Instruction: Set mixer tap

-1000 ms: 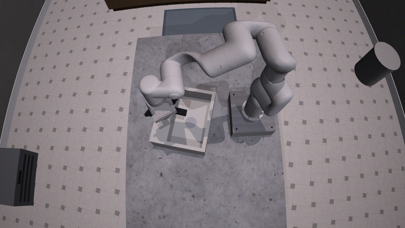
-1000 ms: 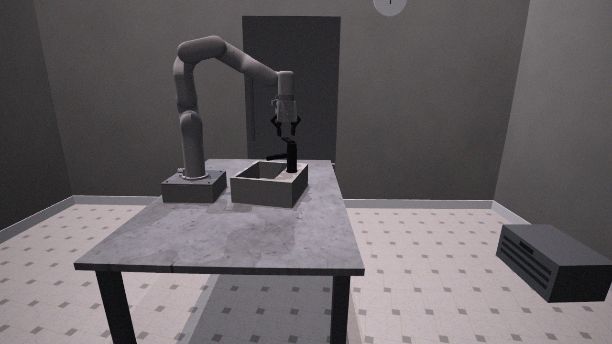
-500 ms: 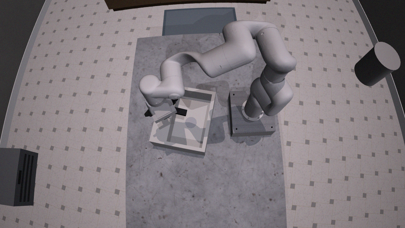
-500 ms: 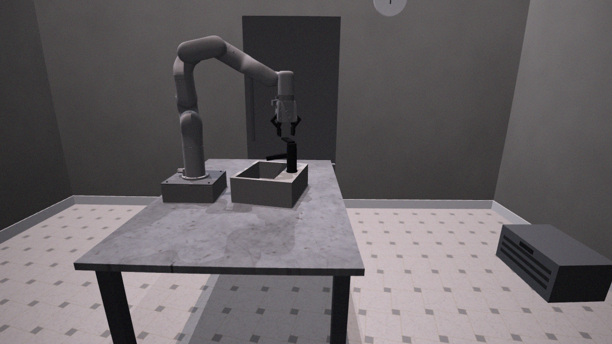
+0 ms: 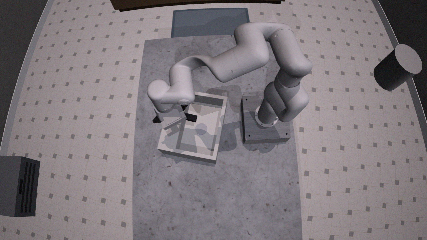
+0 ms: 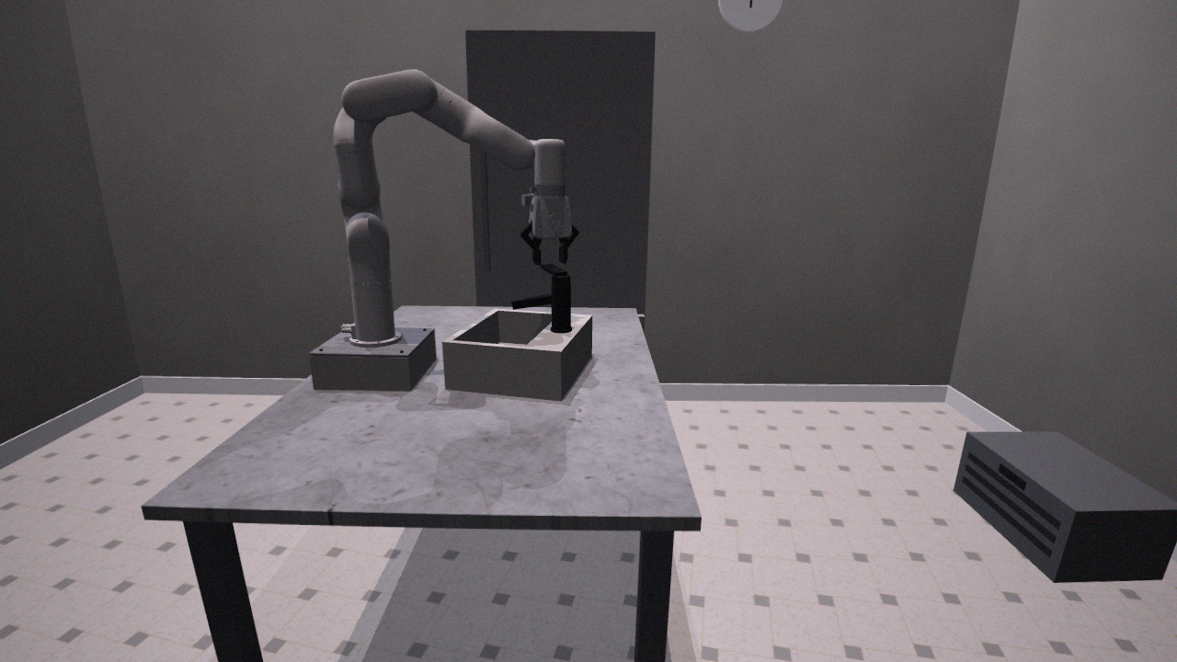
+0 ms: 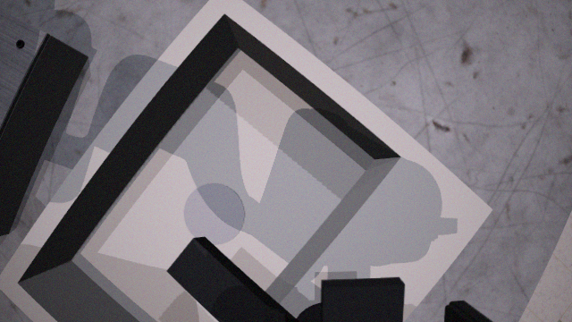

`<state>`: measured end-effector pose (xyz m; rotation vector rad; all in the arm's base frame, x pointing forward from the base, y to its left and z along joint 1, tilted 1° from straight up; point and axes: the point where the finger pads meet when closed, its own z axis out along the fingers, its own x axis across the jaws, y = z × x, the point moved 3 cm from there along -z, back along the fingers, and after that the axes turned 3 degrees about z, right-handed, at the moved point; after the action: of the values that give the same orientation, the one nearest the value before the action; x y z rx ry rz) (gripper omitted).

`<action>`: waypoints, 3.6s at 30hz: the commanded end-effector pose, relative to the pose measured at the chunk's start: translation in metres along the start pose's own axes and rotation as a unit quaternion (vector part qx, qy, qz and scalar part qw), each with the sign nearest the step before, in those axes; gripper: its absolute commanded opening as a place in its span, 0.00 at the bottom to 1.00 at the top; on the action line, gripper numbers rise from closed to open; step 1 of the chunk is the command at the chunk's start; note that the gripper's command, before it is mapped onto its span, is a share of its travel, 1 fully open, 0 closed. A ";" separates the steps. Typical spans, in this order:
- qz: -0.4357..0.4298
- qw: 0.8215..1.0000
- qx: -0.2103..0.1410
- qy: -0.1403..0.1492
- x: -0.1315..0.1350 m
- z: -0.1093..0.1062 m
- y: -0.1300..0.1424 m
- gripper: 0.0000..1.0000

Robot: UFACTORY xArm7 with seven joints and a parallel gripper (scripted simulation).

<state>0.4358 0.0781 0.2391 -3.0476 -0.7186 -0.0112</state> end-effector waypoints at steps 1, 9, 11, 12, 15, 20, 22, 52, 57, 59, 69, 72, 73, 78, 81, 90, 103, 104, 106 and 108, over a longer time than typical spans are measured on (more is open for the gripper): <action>0.000 1.000 0.000 0.002 0.001 0.002 0.000 0.73; 0.000 1.000 0.000 0.002 0.001 0.008 0.000 0.73; 0.000 1.000 0.000 0.002 0.001 0.011 0.000 0.73; 0.000 1.000 0.000 0.002 0.001 0.012 0.000 0.73; 0.000 1.000 0.000 0.002 0.001 0.015 0.000 0.73; 0.000 1.000 0.000 0.002 0.001 0.020 0.000 0.73; 0.000 1.000 0.000 0.002 0.001 0.022 0.000 0.73; 0.000 1.000 0.000 0.002 0.001 0.029 0.000 0.73; 0.000 1.000 0.000 0.002 0.001 0.029 0.000 0.00; 0.000 1.000 0.000 0.002 0.001 0.029 0.000 0.00; 0.000 1.000 0.000 0.002 0.001 0.029 0.000 0.00; 0.000 1.000 0.000 0.002 0.001 0.029 0.000 0.00; 0.000 1.000 0.000 0.002 0.001 0.029 0.000 0.00; 0.000 1.000 0.000 0.002 0.001 0.029 0.000 0.00; 0.000 1.000 0.000 0.002 0.001 0.029 0.000 0.00; 0.000 1.000 0.000 0.002 0.001 0.029 0.000 0.00; 0.000 1.000 0.000 0.002 0.001 0.024 0.002 0.00; 0.000 1.000 0.000 0.002 0.001 0.022 0.003 0.00; 0.000 1.000 0.000 0.002 0.001 0.020 0.004 0.00; 0.000 1.000 0.000 0.002 0.001 0.020 0.004 0.00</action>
<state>0.4369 0.0764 0.2148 -3.0471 -0.7208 -0.0082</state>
